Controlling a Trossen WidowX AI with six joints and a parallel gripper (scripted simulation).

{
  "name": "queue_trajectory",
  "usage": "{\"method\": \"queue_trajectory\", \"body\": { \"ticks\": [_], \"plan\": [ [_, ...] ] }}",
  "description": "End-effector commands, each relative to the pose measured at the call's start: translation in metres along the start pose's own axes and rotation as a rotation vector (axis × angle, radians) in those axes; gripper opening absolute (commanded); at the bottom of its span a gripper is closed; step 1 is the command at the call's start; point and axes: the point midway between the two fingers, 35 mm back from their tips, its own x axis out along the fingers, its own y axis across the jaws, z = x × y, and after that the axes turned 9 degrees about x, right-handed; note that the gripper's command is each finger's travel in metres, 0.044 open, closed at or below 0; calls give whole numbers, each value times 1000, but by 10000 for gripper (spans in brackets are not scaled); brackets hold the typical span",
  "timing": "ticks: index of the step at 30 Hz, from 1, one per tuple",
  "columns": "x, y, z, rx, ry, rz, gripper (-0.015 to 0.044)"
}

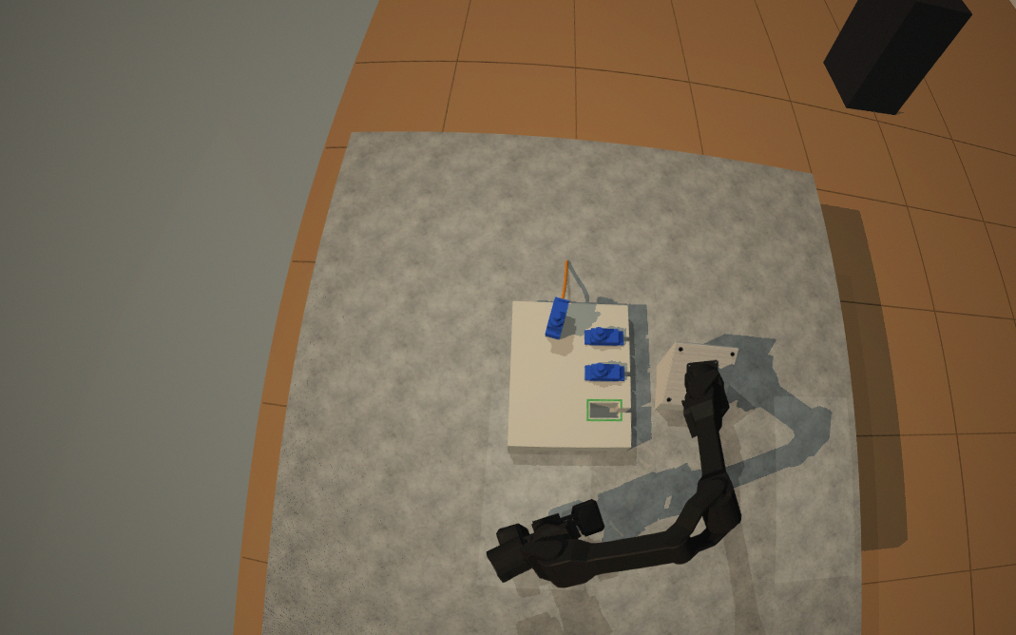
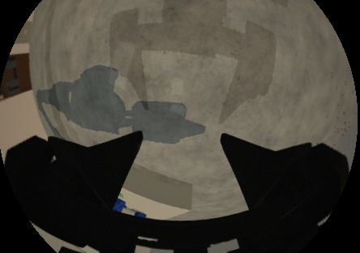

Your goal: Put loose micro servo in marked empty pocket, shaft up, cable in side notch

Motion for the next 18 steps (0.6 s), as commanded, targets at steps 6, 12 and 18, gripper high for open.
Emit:
{"method": "queue_trajectory", "body": {
  "ticks": [6,12,18],
  "plan": [
    [-7,-32,-132,180,71,18,440],
    [-23,-24,-241,335,69,21,440],
    [-41,18,-344,466,-7,9,440]
  ]
}}
